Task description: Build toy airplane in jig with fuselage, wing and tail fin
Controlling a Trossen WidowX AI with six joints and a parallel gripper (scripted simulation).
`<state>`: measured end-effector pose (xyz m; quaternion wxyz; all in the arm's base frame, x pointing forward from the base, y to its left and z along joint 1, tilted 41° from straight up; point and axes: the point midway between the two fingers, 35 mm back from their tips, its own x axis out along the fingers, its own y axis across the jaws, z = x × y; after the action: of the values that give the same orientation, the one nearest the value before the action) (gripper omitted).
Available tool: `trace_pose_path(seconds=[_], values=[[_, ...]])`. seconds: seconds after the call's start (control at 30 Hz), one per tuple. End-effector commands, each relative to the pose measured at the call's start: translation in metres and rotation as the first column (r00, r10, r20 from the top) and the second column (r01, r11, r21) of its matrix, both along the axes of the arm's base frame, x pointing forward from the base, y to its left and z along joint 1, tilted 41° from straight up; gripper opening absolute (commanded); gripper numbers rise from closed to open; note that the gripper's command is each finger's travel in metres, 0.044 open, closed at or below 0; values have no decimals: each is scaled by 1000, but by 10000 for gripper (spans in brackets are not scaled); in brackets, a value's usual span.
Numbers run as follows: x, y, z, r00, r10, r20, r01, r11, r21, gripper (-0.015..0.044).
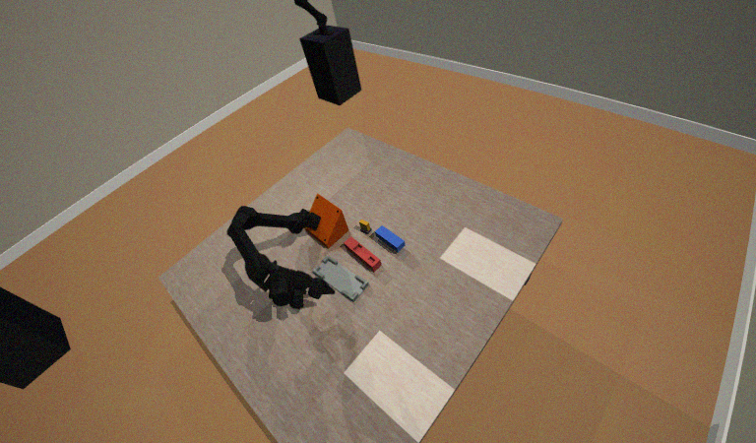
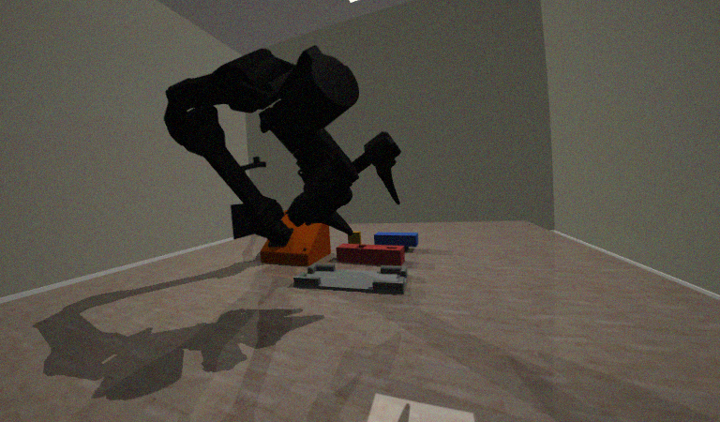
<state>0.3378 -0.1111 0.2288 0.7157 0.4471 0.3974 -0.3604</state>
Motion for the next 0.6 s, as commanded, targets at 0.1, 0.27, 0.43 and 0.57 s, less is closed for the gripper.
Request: trace_pose_path(seconds=[0.1, 0.27, 0.43, 0.57], values=[[-5, 78, -82, 910, 232, -343, -267, 962, -55, 440], [-18, 113, -117, 785, 337, -520, -449, 887, -103, 440], [-42, 154, -155, 522, 403, -751, -729, 668, -148, 440], [-60, 177, -173, 332, 369, -868, -876, 462, -139, 440]])
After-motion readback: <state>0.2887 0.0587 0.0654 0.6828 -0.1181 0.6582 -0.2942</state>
